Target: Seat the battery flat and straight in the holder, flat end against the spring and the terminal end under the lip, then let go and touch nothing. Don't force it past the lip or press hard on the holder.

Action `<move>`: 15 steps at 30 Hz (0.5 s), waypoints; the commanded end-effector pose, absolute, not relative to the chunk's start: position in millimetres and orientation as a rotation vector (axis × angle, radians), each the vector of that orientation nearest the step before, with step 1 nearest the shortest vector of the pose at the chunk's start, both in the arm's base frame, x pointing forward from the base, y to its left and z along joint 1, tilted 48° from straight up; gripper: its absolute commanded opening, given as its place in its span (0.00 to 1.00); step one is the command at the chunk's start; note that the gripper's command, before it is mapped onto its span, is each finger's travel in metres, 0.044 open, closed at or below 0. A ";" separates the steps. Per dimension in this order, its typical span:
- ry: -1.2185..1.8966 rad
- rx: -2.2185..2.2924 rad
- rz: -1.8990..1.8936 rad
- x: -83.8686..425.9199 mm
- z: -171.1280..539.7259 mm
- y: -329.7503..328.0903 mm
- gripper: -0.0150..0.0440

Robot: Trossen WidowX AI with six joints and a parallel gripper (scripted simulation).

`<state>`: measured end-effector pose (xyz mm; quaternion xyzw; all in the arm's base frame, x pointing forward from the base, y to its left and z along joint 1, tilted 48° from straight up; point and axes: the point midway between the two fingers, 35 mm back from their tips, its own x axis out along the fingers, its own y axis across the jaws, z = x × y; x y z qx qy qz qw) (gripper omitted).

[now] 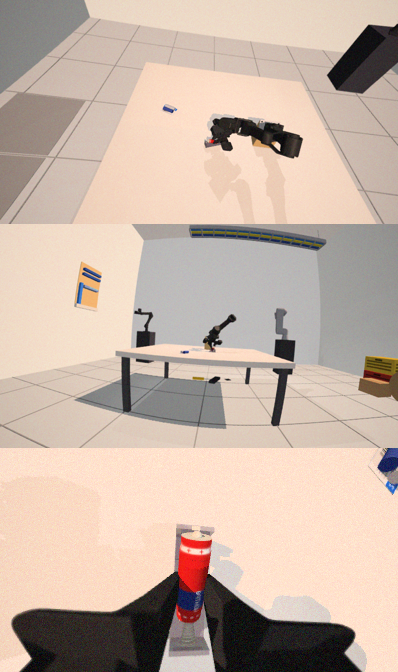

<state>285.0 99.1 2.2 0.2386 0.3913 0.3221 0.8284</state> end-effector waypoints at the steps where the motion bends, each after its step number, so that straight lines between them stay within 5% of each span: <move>1: 0.841 0.511 0.677 279.0 -1.6 98.2 0.36; 15: 0.843 0.507 0.672 270.5 -4.3 96.0 0.36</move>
